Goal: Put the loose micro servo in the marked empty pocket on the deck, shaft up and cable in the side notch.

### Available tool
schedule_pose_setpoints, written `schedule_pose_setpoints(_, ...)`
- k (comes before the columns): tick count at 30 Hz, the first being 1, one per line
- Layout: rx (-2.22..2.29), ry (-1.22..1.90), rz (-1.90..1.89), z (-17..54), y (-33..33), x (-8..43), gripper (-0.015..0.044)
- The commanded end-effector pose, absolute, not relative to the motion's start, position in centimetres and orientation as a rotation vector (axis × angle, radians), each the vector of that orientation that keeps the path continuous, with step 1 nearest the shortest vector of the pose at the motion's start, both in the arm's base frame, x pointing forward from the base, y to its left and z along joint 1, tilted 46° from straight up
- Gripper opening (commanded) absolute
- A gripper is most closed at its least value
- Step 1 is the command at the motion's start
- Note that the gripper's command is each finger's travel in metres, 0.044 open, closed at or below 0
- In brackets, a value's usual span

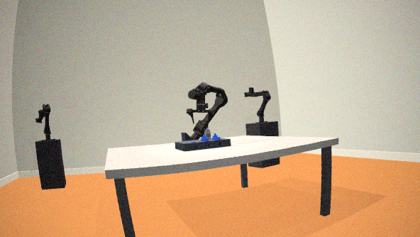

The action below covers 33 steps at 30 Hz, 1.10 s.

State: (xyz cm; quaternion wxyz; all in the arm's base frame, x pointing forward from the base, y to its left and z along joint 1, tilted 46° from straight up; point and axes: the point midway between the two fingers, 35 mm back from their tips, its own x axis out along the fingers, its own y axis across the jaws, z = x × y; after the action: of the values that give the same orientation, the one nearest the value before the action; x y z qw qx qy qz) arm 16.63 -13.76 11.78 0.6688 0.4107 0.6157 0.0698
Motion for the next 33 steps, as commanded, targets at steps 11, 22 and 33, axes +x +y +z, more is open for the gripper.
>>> schedule_pose_setpoints(11, 0.875, 1.401, 0.371, 11.7, -9.8, 19.3, 0.044)
schedule_pose_setpoints(22, 0.875, 1.4, 0.371, 10.8, -8.9, 19.6, 0.044)
schedule_pose_setpoints(33, 0.875, 1.4, 0.371, 10.1, -8.2, 19.7, 0.0361)
